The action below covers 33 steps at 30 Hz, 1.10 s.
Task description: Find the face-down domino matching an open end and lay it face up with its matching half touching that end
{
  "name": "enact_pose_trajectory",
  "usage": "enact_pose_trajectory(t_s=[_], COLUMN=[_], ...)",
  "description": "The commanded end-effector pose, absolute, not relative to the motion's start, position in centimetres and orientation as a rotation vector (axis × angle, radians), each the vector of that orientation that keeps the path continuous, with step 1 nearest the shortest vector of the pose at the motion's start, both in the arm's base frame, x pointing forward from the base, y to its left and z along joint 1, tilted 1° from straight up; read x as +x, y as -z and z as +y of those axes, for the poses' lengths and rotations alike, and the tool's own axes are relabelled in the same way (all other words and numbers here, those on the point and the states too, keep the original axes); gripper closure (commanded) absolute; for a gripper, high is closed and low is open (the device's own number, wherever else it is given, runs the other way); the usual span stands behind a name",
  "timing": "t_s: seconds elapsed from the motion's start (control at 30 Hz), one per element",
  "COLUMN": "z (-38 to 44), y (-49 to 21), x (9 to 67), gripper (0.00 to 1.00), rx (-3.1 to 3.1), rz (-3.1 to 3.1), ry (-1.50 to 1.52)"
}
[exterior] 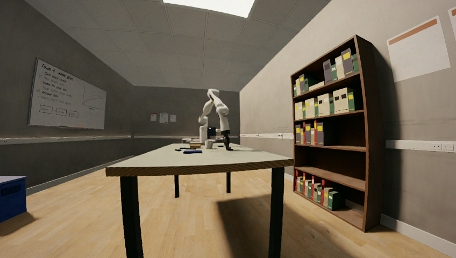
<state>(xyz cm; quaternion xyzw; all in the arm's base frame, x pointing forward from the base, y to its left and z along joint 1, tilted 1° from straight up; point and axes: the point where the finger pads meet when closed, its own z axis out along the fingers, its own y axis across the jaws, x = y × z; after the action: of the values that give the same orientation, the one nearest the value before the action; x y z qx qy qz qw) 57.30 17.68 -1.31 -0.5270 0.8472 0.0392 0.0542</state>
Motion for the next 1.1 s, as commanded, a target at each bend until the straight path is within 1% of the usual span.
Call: enact_pose_trajectory(t_s=[0.0,0.2,0.27,0.7,1.07], z=[17.7,17.7,17.7,17.7,17.7], y=[0.5,-2.3,-2.3,-9.3,-10.4], x=[57.4,57.4,57.4,57.5,57.5], gripper=[0.69,0.69,0.69,0.69,0.69], rx=[-1.600,-1.600,-1.600,-1.600,-1.600], rz=[2.572,2.572,2.572,2.572,2.572], ry=[-0.118,-0.118,-0.118,-0.118,-0.118])
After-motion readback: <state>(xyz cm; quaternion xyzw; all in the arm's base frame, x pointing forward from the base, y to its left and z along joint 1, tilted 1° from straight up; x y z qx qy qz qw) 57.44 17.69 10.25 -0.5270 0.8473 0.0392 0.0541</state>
